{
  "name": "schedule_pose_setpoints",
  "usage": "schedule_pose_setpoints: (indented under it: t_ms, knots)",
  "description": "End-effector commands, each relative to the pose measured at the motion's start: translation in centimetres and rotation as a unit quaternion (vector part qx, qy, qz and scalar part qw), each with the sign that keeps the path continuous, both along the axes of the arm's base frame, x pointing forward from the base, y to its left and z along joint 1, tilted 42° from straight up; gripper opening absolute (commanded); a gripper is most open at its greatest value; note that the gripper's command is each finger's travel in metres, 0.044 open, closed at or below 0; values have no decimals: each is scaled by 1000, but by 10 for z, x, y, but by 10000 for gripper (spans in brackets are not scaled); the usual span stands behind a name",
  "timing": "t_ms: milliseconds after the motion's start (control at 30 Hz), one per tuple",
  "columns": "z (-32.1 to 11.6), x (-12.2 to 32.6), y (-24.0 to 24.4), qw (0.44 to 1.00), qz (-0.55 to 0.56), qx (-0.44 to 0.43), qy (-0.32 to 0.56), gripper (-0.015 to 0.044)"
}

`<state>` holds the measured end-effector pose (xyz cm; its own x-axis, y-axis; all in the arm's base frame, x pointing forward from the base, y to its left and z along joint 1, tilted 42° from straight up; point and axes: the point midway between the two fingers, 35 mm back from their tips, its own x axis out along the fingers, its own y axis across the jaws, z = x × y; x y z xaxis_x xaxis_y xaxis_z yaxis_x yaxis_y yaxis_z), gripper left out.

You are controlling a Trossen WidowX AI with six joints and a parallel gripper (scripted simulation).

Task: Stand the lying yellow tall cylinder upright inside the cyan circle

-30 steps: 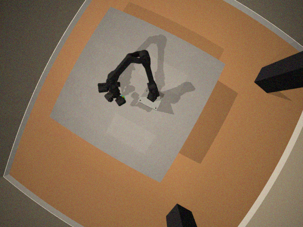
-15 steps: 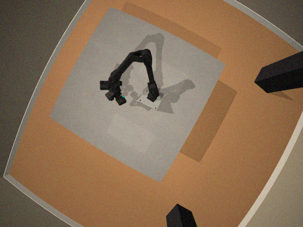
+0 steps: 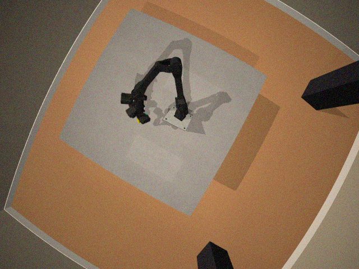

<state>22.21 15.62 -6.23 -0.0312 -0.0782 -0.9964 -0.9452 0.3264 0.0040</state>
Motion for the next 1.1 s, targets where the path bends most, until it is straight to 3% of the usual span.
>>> schedule_pose_setpoints:
  t_ms: [0,1067]
  knots:
    - [1,0,0,1000,3,20,-3,105]
    - [4,2,-1,990,20,135,-32,105]
